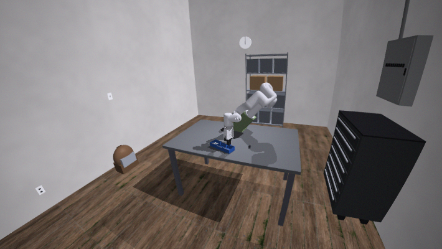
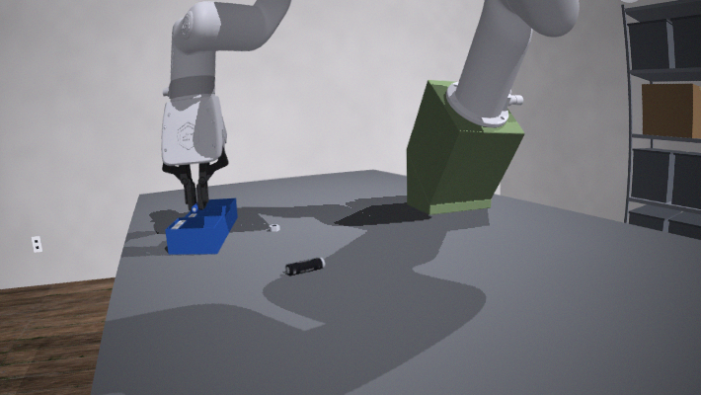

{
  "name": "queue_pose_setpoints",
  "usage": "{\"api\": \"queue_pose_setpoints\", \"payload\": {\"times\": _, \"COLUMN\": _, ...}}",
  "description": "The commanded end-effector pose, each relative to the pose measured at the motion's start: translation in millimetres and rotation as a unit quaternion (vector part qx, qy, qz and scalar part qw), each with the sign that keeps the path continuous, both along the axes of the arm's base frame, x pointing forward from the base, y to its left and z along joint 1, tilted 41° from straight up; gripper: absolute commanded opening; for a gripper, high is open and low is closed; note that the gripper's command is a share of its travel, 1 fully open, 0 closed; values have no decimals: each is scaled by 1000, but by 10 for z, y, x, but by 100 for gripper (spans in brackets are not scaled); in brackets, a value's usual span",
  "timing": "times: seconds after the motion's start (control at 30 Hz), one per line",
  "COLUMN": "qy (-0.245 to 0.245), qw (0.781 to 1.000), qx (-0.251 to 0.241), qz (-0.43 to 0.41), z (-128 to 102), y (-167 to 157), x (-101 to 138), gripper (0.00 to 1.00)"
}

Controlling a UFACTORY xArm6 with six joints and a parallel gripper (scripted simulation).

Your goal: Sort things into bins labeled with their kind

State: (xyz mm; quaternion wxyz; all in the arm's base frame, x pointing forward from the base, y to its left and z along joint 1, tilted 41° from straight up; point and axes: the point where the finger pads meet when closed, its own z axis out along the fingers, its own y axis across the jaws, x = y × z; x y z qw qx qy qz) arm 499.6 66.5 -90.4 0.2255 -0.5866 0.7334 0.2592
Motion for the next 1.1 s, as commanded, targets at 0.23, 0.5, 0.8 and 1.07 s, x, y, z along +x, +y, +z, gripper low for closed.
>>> {"api": "queue_pose_setpoints", "payload": {"times": 0.23, "qy": -12, "qw": 1000, "qx": 2, "qz": 7, "z": 11, "y": -10, "x": 12, "gripper": 0}}
{"api": "queue_pose_setpoints", "payload": {"times": 0.5, "qy": -12, "qw": 1000, "qx": 2, "qz": 7, "z": -35, "y": 29, "x": 13, "gripper": 0}}
{"api": "queue_pose_setpoints", "payload": {"times": 0.8, "qy": -12, "qw": 1000, "qx": 2, "qz": 7, "z": -142, "y": 120, "x": 18, "gripper": 0}}
{"api": "queue_pose_setpoints", "payload": {"times": 1.07, "qy": -12, "qw": 1000, "qx": 2, "qz": 7, "z": -264, "y": 224, "x": 23, "gripper": 0}}
